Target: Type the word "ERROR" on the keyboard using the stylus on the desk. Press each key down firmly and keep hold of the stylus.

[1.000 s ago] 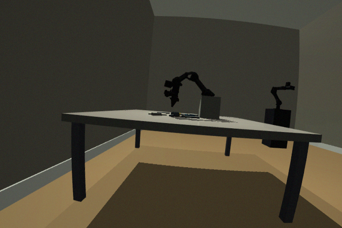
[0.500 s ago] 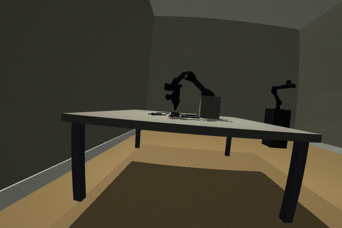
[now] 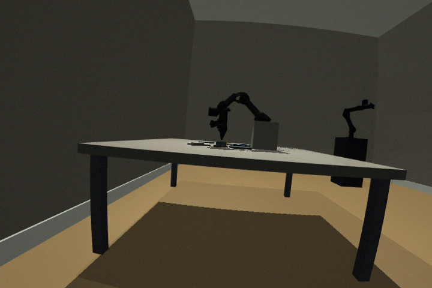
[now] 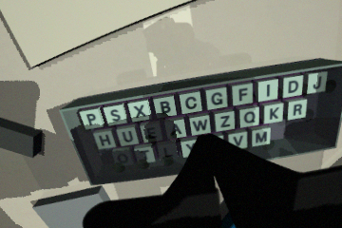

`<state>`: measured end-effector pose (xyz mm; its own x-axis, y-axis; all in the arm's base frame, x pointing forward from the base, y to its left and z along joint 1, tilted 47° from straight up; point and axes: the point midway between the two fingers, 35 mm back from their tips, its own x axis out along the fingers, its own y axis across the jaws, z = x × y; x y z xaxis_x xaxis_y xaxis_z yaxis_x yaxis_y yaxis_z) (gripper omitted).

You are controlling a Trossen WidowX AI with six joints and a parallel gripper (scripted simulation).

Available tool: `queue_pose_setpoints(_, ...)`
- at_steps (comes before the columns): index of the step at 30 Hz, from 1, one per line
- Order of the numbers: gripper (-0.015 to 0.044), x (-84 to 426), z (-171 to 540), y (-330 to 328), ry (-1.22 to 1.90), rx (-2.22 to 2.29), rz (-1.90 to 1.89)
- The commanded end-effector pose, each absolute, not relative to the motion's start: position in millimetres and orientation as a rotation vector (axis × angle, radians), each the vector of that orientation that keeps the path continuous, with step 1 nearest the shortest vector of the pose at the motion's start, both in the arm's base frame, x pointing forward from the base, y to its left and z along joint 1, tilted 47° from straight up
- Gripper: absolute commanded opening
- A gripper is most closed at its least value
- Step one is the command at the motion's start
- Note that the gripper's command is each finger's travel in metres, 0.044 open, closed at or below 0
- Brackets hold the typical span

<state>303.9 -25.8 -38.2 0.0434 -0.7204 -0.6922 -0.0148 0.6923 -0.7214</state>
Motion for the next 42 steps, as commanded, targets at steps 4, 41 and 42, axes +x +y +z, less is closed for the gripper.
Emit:
queue_pose_setpoints(4, 0.0000, 303, -34, -29, 1.439, -0.660, -0.599)
queue_pose_setpoints(41, 0.0000, 275, -9, -55, 1.441, -0.661, -0.600)
queue_pose_setpoints(42, 0.0000, 275, -9, -55, 1.441, -0.661, -0.600)
